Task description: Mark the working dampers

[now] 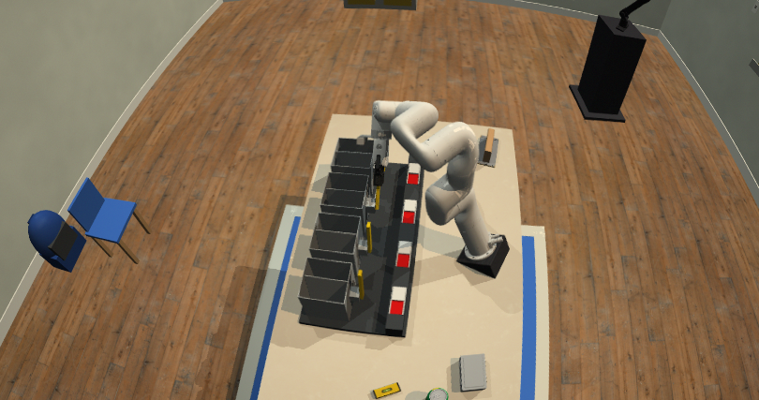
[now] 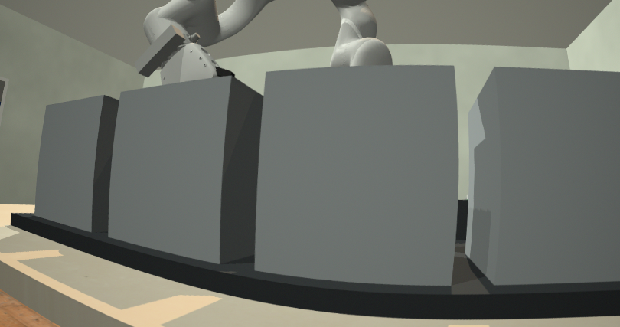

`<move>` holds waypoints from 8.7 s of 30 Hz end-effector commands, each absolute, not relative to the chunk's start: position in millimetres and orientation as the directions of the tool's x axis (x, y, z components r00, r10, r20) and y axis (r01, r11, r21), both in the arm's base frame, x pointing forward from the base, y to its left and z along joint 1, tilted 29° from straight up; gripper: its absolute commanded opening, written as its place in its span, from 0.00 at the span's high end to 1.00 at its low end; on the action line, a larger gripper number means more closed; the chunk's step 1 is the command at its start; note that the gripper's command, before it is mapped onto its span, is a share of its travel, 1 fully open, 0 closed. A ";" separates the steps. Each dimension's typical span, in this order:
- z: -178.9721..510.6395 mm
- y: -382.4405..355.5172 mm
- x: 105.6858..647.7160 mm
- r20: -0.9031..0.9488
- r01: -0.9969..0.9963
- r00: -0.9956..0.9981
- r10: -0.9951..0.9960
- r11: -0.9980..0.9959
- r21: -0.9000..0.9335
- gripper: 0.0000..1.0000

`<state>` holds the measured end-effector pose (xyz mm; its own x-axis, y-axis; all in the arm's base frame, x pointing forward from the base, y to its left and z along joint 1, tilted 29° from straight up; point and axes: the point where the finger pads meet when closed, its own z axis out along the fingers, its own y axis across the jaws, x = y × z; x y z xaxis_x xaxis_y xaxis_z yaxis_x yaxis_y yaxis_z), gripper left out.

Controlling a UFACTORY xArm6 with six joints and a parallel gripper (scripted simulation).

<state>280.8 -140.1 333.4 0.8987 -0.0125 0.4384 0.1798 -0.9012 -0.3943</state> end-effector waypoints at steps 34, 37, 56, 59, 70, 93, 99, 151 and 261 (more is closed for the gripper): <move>397.4 -173.8 249.9 0.441 0.180 0.898 -0.011 -0.902 -0.391 0.61; 397.5 -173.8 250.0 0.440 0.180 0.898 -0.011 -0.903 -0.391 0.61; 452.2 -92.2 311.5 0.432 -0.022 0.902 -0.012 -1.000 0.018 0.61; 461.9 -79.3 321.6 0.440 -0.052 0.898 -0.011 -0.995 0.081 0.61; 477.0 -57.3 338.6 0.444 -0.107 0.896 -0.011 -0.976 0.190 0.61; 477.0 -57.3 338.7 0.444 -0.107 0.896 -0.011 -0.976 0.190 0.61; 477.0 -57.3 338.7 0.444 -0.107 0.896 -0.011 -0.976 0.190 0.61; 477.0 -57.3 338.7 0.444 -0.107 0.896 -0.011 -0.976 0.190 0.61; 440.8 124.8 357.4 0.441 -0.105 0.898 -0.011 -0.976 0.190 0.61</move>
<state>357.3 124.6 439.2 0.8990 -0.0107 0.4378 -0.1052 -0.9757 0.1921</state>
